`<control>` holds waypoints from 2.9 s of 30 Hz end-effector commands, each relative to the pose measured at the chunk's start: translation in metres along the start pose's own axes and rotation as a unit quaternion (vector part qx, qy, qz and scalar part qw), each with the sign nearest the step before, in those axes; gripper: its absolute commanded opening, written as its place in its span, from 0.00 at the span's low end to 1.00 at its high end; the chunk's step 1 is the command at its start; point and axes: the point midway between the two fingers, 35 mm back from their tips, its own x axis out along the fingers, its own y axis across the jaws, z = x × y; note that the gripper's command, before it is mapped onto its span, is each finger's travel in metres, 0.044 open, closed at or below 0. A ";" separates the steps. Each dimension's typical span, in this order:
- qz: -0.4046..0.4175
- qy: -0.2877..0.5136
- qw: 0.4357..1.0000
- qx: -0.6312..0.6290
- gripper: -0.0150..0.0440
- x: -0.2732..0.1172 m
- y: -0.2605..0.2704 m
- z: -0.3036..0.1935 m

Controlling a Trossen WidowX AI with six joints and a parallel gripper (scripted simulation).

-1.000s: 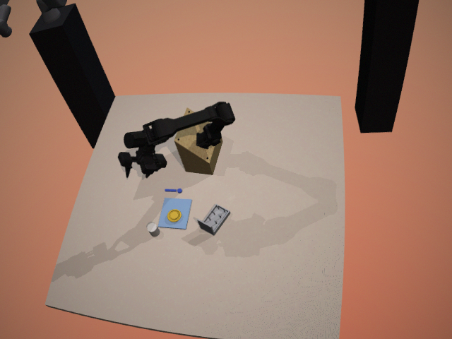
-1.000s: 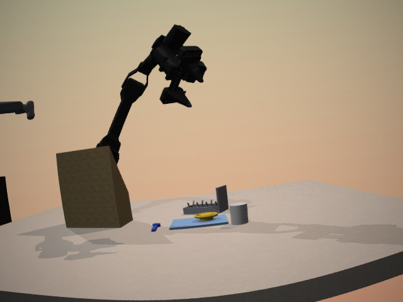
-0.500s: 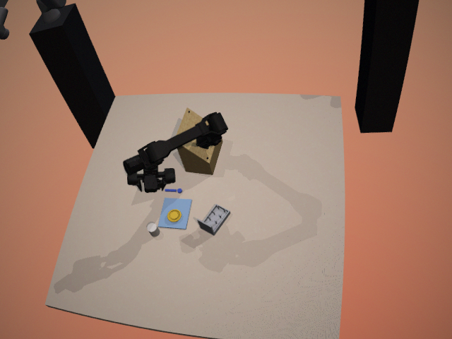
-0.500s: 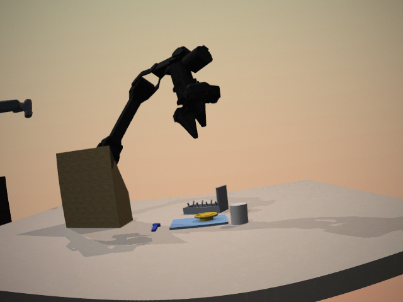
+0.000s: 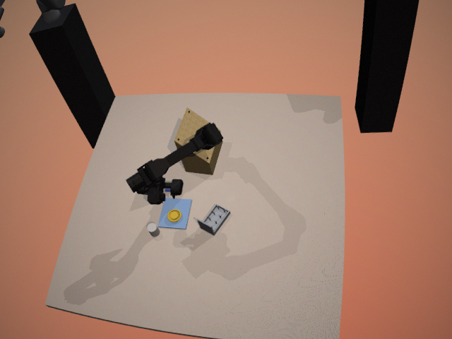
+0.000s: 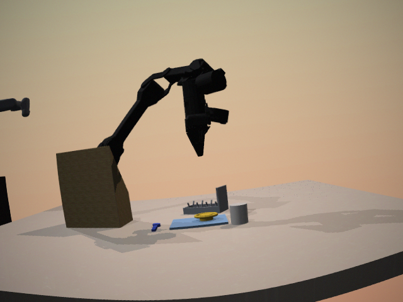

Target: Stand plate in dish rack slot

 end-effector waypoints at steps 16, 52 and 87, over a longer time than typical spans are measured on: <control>0.005 -0.001 1.000 0.007 0.93 0.113 0.004 -0.003; 0.006 -0.001 1.000 0.007 0.93 0.170 0.003 -0.003; -0.002 -0.002 1.000 0.008 0.25 0.108 -0.006 0.008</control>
